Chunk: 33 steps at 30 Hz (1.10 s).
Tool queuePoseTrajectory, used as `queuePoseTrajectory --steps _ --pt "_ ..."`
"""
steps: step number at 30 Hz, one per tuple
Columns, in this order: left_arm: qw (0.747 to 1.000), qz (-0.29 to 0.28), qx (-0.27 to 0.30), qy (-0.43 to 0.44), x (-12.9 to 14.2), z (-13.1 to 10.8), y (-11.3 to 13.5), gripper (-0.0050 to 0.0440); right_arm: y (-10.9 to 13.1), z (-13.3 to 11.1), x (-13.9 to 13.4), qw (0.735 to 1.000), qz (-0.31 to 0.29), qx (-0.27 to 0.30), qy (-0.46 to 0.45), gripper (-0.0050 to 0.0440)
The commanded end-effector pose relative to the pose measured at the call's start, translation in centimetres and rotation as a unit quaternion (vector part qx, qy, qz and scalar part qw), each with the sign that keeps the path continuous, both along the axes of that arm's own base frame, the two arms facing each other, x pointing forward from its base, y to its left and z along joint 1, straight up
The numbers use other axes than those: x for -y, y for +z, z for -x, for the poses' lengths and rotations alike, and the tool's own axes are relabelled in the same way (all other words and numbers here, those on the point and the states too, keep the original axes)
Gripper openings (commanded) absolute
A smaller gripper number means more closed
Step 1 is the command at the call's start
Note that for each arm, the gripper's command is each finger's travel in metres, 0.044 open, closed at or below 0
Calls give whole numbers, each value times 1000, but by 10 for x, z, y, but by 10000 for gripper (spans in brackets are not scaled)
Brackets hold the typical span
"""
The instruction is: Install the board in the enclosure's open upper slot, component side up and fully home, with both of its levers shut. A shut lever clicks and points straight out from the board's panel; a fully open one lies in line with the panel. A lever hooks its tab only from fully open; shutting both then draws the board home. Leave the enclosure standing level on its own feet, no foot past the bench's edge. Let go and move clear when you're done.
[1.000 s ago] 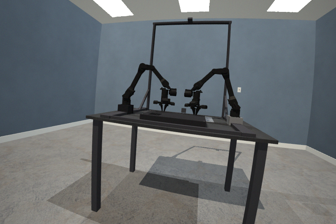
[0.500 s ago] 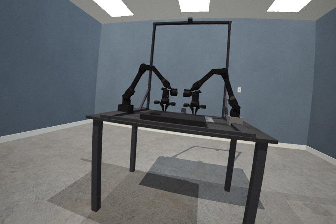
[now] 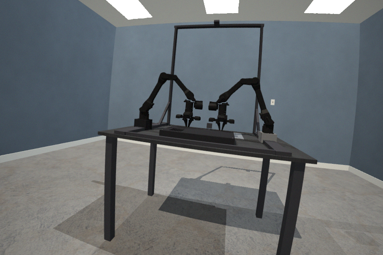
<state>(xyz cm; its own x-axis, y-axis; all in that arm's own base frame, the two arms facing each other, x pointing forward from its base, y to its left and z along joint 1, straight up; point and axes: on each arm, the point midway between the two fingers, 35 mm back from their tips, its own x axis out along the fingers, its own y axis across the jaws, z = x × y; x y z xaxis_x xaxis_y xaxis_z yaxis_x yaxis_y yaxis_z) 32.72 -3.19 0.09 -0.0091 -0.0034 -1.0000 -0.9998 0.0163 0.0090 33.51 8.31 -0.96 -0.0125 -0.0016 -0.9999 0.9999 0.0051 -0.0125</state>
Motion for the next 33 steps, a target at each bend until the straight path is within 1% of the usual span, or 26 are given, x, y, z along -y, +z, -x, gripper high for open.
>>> queuePoseTrajectory --steps 1,8,14,16,18,24,26,28,30,31,33 --pt "1000 1 18 17 -3 -8 10 7 9 -9 1 1000 -3 15 -16 10" --pt "1000 1 17 17 -3 -8 10 7 9 -8 1 1000 -2 15 -15 10" --pt "1000 1 17 17 -3 -8 10 151 8 -6 0 1000 -2 14 -12 154" --pt "1000 1 17 17 -3 -8 10 151 8 -6 0 1000 -2 14 -12 154" --pt "1000 2 26 15 -1 -10 23 198 23 -11 0 1000 -5 25 -14 198" --pt "1000 2 26 15 -1 -8 71 198 71 -9 0 1000 -5 25 -14 198" --pt "1000 2 26 15 -1 -8 76 198 76 -9 0 1000 -5 25 -13 198" --pt "1000 0 21 6 -1 -5 73 246 74 -6 1 1000 -5 23 -7 198" --pt "1000 -4 25 -11 -1 -4 74 294 77 -7 2 999 -7 32 6 198" --pt "999 -7 22 -26 -1 0 72 318 76 -5 3 999 -8 34 18 198" --pt "999 -7 22 -26 -1 0 72 318 76 -5 3 999 -8 34 18 198"
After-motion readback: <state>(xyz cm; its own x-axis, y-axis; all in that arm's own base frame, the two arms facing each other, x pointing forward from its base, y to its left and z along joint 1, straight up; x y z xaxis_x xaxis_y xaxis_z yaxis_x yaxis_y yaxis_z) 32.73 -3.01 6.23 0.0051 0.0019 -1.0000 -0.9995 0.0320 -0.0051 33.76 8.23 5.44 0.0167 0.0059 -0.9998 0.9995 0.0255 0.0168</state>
